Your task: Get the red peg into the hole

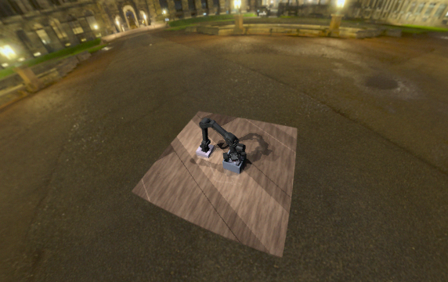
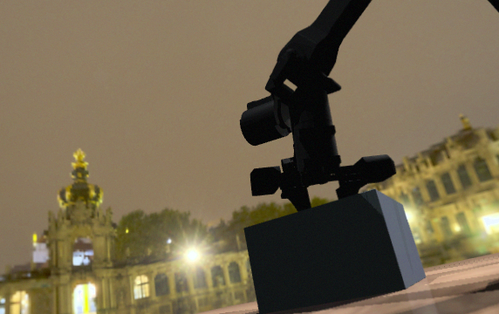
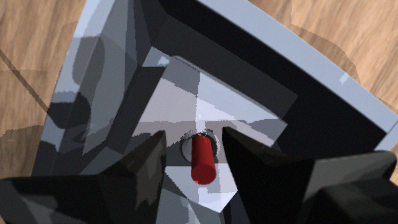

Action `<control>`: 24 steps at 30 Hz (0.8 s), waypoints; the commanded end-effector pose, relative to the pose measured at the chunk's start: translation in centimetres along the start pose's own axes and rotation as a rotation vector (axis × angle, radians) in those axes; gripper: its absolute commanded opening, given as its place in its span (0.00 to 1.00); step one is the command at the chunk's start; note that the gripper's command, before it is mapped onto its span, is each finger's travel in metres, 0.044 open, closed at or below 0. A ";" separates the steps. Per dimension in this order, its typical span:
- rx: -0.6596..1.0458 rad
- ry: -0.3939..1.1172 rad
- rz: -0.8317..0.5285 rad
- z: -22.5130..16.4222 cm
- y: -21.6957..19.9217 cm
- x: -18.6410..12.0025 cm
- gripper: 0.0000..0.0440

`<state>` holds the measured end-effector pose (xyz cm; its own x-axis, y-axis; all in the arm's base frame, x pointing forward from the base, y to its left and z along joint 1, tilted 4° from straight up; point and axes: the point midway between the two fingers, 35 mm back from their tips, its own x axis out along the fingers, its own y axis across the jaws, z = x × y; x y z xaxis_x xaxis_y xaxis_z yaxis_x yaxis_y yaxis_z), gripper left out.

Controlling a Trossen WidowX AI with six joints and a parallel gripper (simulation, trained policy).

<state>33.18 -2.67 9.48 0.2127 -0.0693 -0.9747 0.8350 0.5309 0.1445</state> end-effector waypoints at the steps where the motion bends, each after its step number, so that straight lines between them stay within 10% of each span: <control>1: -0.016 -0.001 0.007 0.8 0.8 -0.5 0.39; 24: -0.045 0.042 -0.038 4.5 1.5 -0.5 0.34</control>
<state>36.26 -5.14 10.75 0.1634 -0.0578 -0.9849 0.8197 0.5635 0.1029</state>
